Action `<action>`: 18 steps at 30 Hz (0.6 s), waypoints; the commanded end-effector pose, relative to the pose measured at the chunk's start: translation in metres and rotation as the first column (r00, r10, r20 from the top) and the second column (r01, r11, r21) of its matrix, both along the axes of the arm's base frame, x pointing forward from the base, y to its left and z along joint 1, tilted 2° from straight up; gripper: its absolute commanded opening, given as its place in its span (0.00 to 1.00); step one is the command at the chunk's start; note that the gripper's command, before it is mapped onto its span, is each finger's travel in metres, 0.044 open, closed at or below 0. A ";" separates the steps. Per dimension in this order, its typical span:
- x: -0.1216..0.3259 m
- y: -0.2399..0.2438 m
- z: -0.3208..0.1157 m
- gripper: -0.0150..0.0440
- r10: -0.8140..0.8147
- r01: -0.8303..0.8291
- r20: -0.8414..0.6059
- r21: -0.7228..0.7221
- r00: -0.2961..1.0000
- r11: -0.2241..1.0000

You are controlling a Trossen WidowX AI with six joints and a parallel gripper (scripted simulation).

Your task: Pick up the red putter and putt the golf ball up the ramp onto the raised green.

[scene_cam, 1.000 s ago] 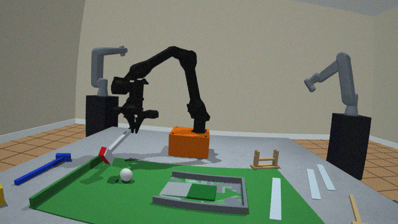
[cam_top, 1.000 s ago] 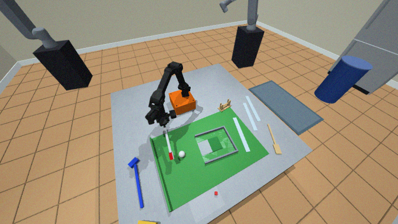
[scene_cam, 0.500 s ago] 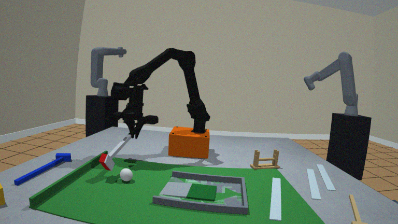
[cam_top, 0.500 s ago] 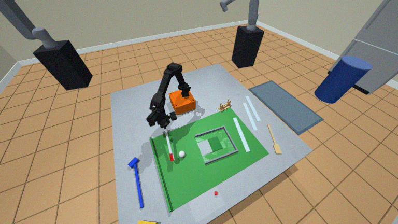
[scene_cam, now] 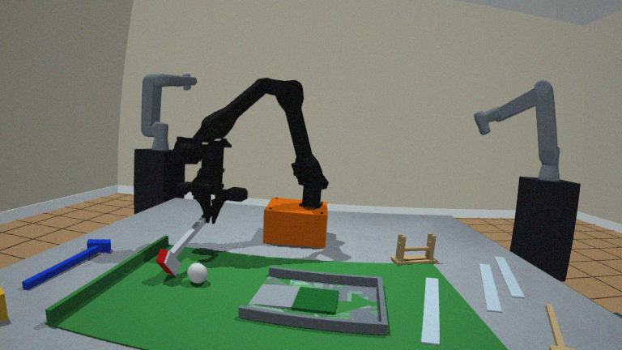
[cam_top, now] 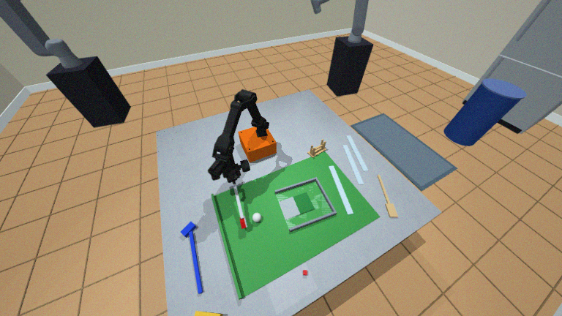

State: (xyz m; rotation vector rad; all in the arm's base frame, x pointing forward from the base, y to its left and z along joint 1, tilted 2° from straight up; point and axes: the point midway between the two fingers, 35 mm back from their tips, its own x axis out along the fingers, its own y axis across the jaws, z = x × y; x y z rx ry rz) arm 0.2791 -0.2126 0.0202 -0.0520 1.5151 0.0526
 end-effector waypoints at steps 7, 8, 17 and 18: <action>0.000 -0.001 0.001 0.25 0.000 0.000 0.001 -0.001 1.000 1.000; 0.001 -0.003 0.001 0.25 0.000 0.000 0.001 -0.001 1.000 1.000; 0.002 -0.030 -0.002 0.25 -0.003 0.003 0.000 -0.002 1.000 1.000; 0.002 -0.030 -0.002 0.25 -0.003 0.003 0.000 -0.002 1.000 1.000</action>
